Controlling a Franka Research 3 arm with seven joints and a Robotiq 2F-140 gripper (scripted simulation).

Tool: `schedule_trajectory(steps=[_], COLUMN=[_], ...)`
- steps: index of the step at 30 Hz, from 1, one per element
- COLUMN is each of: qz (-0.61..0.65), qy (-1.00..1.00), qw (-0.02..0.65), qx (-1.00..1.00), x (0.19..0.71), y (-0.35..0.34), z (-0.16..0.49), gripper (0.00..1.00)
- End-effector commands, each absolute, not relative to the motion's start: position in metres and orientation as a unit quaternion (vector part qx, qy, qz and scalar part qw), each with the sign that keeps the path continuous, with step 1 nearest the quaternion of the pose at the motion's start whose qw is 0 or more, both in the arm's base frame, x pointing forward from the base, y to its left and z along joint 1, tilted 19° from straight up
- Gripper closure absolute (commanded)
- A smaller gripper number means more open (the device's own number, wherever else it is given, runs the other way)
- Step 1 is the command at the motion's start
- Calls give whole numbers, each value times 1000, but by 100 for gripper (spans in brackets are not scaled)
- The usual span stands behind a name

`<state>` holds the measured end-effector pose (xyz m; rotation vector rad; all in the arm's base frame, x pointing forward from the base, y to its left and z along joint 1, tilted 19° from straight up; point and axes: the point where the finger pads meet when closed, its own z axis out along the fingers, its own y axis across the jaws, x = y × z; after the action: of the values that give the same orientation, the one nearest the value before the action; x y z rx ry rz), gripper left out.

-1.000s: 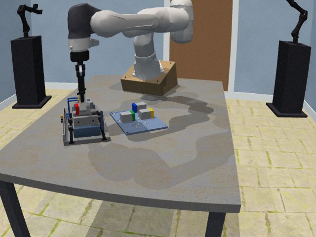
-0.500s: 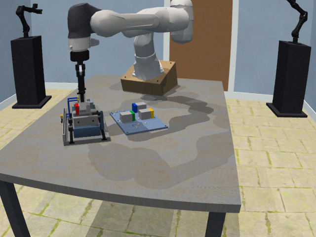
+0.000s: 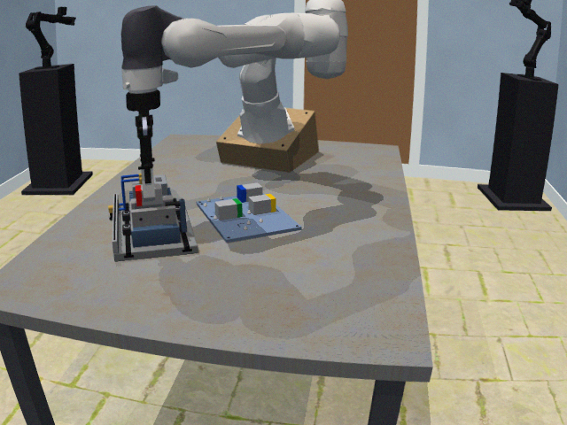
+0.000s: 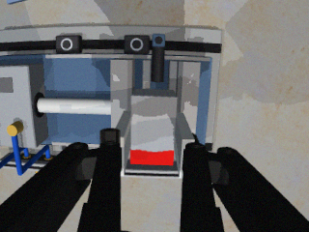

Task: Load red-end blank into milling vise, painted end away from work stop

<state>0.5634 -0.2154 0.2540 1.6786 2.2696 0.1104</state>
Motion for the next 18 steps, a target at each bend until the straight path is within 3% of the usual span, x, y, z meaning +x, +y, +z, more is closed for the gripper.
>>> schedule_trajectory(steps=[1, 18], qz=[39, 39], qy=[795, 795], qw=[160, 160], qx=[585, 585], x=[564, 564], y=[-216, -216], z=[254, 253], gripper=[100, 100])
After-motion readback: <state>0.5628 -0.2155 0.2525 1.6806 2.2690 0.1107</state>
